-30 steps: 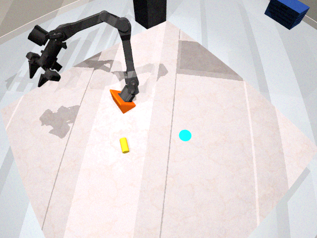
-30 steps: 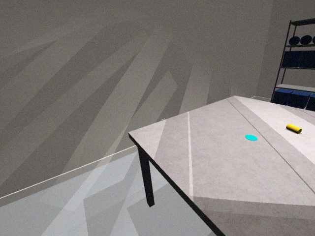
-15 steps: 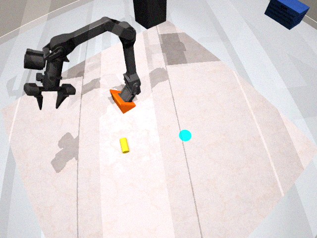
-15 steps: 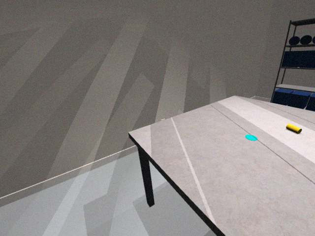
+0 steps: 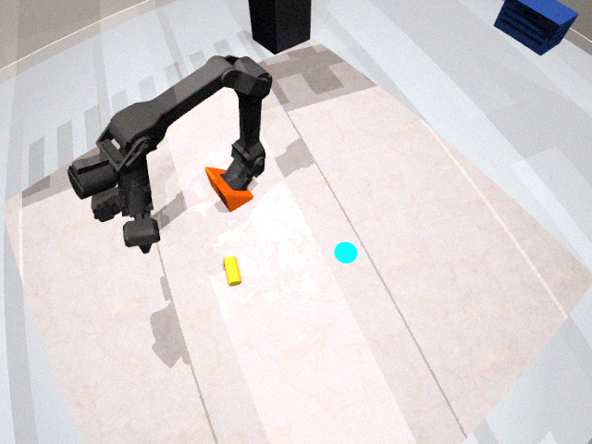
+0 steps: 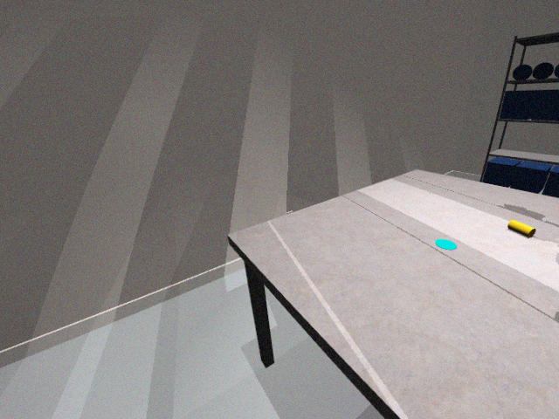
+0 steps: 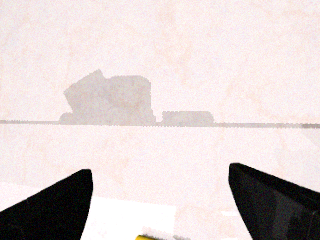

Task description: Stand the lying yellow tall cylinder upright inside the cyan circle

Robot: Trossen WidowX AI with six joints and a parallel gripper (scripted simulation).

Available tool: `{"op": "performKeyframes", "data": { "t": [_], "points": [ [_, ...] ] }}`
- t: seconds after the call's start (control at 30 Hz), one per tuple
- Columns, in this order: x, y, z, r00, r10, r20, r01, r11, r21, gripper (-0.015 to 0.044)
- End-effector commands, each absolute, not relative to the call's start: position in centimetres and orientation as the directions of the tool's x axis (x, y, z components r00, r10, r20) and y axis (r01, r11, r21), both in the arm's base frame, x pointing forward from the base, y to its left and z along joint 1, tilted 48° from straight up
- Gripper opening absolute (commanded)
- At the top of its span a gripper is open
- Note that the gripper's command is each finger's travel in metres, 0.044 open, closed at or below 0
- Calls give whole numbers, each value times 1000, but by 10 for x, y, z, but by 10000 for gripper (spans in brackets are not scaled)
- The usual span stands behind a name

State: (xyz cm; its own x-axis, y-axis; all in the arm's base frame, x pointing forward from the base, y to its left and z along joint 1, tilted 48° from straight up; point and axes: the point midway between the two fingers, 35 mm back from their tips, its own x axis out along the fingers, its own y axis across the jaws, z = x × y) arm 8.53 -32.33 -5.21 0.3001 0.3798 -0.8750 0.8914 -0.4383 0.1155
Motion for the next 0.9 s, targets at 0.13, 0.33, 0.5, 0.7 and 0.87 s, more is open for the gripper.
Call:
{"op": "performKeyframes", "data": {
  "t": [0.13, 0.33, 0.5, 0.7, 0.87],
  "points": [
    [171, -258, -35, 198, 610, -768, 815, 332, 474, 309],
    [205, -218, -24, 107, 703, -704, 495, 576, 650, 309],
    [213, -207, -21, 78, 725, -685, 386, 611, 691, 309],
    [213, -207, -21, 78, 725, -685, 386, 611, 691, 309],
    [219, -184, -47, 78, 724, -686, 386, 612, 690, 309]
  ]
}}
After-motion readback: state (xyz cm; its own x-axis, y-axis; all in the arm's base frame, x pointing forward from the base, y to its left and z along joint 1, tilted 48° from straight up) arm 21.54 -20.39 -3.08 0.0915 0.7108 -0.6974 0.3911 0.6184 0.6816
